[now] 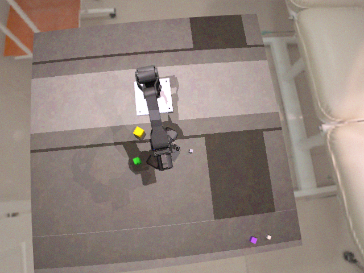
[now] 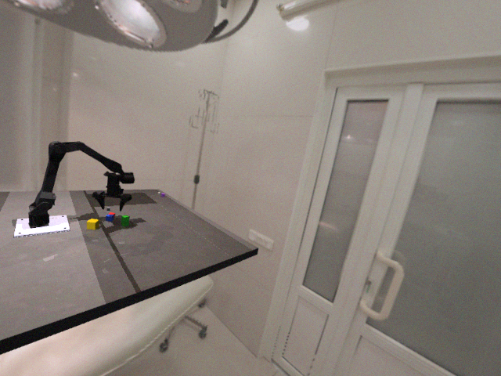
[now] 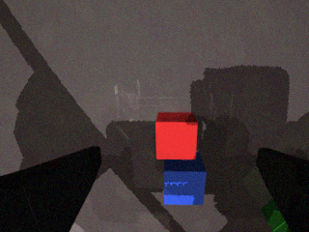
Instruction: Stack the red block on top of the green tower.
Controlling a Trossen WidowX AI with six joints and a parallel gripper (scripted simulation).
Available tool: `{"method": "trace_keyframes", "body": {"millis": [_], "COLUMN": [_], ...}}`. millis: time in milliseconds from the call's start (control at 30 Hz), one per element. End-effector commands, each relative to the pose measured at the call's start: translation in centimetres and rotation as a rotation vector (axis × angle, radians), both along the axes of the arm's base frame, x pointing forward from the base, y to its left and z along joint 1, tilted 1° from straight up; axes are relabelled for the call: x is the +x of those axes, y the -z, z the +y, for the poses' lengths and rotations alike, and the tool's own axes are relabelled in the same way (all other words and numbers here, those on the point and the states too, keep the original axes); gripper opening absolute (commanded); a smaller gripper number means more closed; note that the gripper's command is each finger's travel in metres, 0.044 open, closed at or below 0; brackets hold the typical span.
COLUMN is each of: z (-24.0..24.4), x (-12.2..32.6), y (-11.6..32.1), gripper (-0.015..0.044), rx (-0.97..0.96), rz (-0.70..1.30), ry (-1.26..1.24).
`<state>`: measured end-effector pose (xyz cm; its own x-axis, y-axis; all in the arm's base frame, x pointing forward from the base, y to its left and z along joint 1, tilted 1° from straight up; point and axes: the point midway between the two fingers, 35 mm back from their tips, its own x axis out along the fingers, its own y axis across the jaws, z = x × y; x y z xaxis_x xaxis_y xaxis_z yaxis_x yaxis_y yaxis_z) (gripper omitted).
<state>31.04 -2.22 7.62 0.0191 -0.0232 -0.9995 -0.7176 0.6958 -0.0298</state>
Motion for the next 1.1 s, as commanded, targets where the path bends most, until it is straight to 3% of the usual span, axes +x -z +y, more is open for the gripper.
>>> {"method": "trace_keyframes", "body": {"millis": [0,1067], "z": [0.0,0.0], "x": [-0.1,0.0], "y": [0.5,4.0], "gripper": [0.044,0.044], "rx": [-0.004,-0.004], "rz": [-0.001,-0.001], "ry": [-0.004,-0.004]}}
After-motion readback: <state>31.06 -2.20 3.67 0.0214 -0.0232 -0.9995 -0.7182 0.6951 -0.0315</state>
